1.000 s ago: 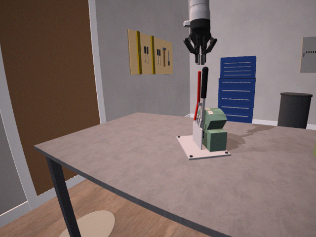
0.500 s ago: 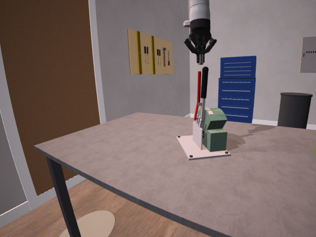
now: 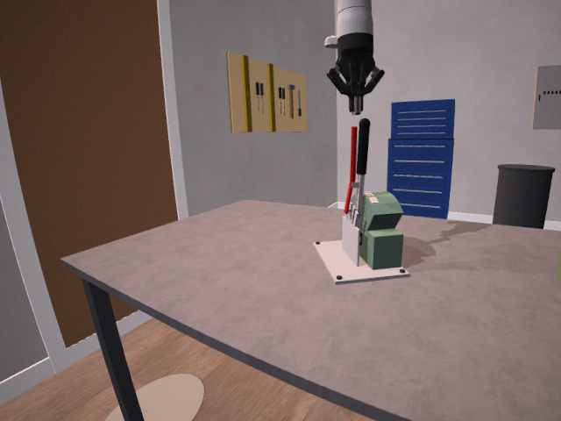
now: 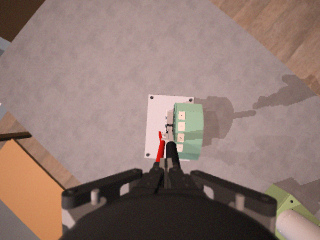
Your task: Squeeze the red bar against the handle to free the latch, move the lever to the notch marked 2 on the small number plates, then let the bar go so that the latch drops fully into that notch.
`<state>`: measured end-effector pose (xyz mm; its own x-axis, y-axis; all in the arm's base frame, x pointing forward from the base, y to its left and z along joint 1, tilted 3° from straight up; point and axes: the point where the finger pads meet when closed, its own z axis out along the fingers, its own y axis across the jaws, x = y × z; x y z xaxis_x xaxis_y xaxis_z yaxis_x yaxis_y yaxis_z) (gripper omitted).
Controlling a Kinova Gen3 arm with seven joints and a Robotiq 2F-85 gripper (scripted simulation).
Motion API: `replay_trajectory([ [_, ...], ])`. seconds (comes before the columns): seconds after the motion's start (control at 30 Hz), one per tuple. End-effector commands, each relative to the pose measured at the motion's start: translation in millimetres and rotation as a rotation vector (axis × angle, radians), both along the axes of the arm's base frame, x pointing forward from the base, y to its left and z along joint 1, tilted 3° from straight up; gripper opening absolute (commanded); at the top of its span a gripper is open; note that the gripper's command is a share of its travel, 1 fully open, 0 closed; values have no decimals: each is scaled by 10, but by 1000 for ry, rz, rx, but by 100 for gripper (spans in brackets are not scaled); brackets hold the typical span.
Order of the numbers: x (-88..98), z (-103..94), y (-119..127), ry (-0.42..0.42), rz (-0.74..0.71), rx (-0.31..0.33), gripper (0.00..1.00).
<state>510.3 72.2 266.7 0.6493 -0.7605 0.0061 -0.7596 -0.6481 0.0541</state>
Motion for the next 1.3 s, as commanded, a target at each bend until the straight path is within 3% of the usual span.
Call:
replay_trajectory([
  [0.0,-14,34,-15,4,30,-2,0],
  [0.53,-37,21,-14,26,247,11,0],
  [1.0,-72,13,-7,56,632,37,0],
  [1.07,-72,13,-7,56,632,37,0],
  [1.27,-88,15,-2,69,841,52,0],
])
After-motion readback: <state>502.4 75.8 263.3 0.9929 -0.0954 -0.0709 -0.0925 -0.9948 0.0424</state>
